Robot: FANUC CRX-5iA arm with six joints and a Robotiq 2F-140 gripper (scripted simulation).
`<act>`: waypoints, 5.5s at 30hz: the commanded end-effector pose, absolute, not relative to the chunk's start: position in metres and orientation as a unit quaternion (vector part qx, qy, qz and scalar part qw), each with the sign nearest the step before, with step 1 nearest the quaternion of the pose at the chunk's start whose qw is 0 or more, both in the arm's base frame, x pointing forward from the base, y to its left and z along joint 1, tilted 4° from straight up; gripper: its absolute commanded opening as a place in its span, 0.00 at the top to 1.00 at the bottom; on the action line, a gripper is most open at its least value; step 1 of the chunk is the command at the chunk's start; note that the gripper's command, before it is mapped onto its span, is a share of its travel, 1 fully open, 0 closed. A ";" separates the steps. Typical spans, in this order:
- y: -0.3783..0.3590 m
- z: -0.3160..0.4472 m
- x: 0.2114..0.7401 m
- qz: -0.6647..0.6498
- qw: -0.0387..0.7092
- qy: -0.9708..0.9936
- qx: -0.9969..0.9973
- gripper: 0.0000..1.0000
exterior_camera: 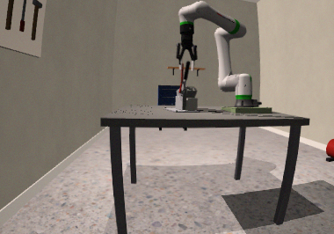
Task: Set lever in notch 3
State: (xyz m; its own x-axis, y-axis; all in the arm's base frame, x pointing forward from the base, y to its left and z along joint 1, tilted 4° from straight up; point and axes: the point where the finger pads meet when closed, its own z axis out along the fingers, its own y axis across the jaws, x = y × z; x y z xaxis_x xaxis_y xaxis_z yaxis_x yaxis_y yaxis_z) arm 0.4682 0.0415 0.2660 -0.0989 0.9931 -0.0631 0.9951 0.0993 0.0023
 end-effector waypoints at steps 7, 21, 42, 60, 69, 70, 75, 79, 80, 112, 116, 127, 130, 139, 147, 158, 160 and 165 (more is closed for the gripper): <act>0.042 0.266 0.468 -0.020 0.024 0.741 0.671 1.00; 0.042 0.266 0.468 -0.020 0.024 0.741 0.671 1.00; 0.042 0.266 0.468 -0.020 0.024 0.741 0.671 1.00; 0.042 0.266 0.468 -0.020 0.024 0.741 0.671 1.00; 0.042 0.266 0.468 -0.020 0.024 0.741 0.671 1.00; 0.042 0.266 0.468 -0.020 0.024 0.741 0.671 1.00; 0.040 0.267 0.468 -0.020 0.024 0.741 0.671 1.00; 0.037 0.268 0.469 -0.020 0.024 0.741 0.671 1.00; 0.036 0.269 0.469 -0.020 0.024 0.741 0.671 1.00; -0.018 0.287 0.474 -0.020 0.024 0.741 0.671 1.00; -0.021 0.287 0.474 -0.020 0.024 0.741 0.671 1.00; -0.022 0.288 0.475 -0.020 0.024 0.741 0.671 1.00; -0.022 0.288 0.475 -0.020 0.024 0.741 0.671 1.00; -0.022 0.288 0.475 -0.020 0.024 0.741 0.671 1.00; -0.022 0.288 0.475 -0.020 0.024 0.741 0.671 1.00; -0.022 0.288 0.475 -0.020 0.024 0.741 0.671 1.00; -0.022 0.288 0.475 -0.020 0.024 0.741 0.671 1.00; -0.026 0.289 0.475 -0.020 0.024 0.741 0.671 1.00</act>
